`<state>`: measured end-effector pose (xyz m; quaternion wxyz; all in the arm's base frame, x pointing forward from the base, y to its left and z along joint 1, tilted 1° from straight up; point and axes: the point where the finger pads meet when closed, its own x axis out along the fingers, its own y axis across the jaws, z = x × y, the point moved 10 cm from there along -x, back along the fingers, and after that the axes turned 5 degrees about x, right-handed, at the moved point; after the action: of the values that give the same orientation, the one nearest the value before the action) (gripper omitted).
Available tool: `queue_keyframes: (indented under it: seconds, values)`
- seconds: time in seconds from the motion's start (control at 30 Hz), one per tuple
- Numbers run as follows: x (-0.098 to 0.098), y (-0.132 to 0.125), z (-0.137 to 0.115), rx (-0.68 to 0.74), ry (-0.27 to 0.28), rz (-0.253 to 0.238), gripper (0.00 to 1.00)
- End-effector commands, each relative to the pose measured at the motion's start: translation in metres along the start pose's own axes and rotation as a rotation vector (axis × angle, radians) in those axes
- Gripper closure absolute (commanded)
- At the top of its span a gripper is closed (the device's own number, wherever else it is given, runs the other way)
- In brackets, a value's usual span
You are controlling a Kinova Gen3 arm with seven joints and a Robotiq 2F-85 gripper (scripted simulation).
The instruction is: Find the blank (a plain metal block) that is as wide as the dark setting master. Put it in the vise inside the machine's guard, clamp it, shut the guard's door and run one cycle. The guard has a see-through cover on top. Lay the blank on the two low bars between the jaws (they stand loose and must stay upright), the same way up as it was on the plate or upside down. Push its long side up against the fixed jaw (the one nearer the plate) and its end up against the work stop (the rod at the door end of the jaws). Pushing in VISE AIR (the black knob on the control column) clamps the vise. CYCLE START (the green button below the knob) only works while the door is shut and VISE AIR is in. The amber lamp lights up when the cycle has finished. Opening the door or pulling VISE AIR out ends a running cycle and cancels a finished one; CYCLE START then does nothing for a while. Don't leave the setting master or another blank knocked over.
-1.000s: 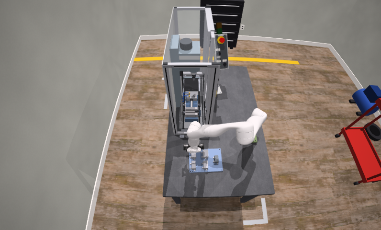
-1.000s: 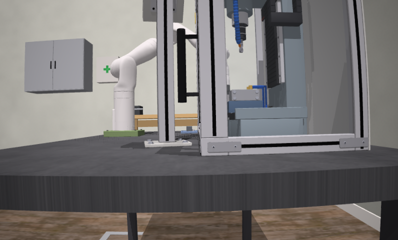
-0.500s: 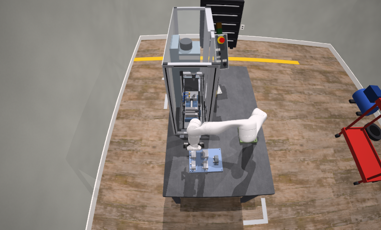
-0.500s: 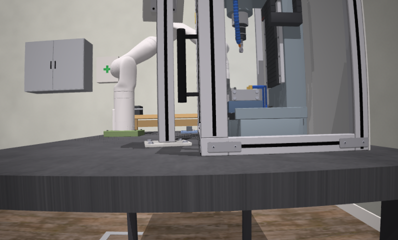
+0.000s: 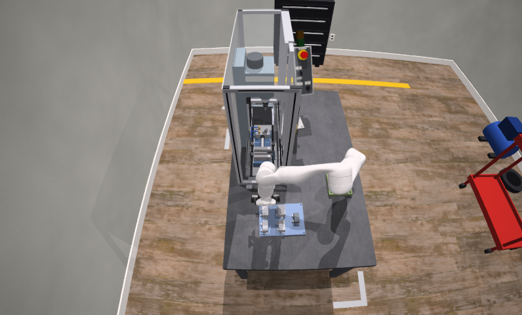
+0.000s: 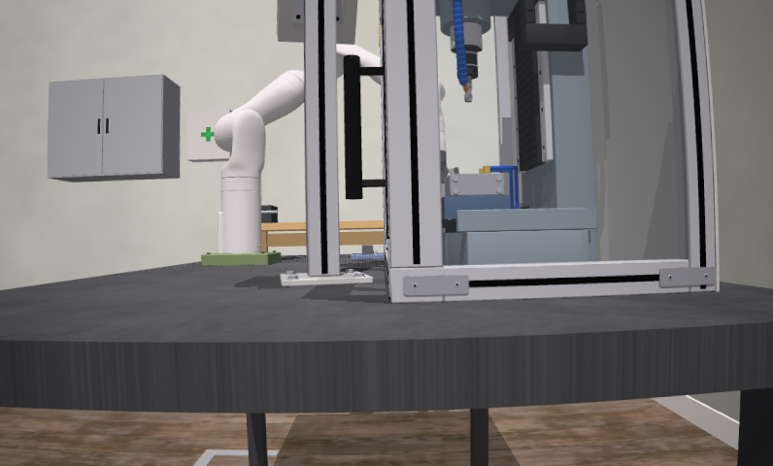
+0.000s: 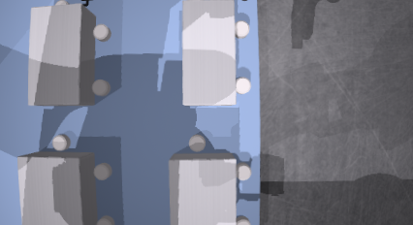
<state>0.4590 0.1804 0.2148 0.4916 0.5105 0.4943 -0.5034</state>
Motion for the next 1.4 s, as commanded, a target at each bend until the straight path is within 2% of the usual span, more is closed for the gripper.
queue_keyframes:
  seconds: [0.0, 0.37, 0.53, 0.93, 1.1, 1.37]
  values:
    - [-0.001, 0.0, 0.0, 0.0, 0.001, 0.002, 0.0]
    - [-0.001, 0.0, 0.0, 0.0, 0.001, 0.002, 0.0]
    - [0.0, -0.05, 0.004, 0.0, 0.001, 0.002, 0.0]
    - [0.0, -0.05, 0.004, 0.0, 0.001, 0.002, 0.0]
    - [0.001, -0.092, 0.007, 0.0, 0.001, 0.002, 0.0]
    - [0.001, -0.092, 0.007, 0.0, 0.001, 0.002, 0.0]
